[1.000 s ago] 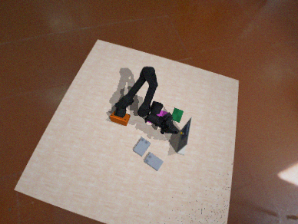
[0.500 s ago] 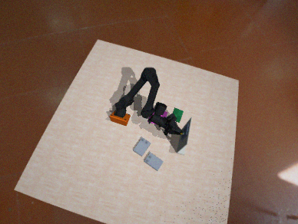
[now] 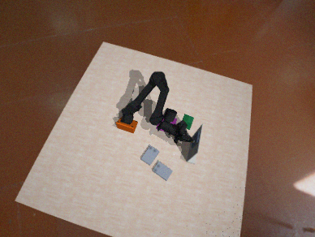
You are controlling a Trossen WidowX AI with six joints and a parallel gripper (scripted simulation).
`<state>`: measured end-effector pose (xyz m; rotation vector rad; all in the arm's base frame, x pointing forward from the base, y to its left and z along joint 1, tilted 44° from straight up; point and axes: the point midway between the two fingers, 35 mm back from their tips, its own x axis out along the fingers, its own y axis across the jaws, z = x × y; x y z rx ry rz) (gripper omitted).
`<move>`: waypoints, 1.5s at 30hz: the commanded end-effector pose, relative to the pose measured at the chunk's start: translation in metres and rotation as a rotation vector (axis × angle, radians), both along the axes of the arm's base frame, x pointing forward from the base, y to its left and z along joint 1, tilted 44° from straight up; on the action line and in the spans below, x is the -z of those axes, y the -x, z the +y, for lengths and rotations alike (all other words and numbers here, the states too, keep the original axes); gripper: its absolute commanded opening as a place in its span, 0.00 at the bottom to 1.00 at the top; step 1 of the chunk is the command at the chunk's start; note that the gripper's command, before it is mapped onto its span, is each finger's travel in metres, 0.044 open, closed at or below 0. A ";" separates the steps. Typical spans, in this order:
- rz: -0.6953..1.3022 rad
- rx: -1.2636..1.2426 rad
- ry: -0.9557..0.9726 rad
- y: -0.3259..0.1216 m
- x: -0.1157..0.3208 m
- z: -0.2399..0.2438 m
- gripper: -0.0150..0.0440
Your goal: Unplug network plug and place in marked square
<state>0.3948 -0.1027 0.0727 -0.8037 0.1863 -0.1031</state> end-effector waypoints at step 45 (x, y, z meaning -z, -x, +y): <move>0.002 -0.002 0.005 0.024 0.001 0.000 0.25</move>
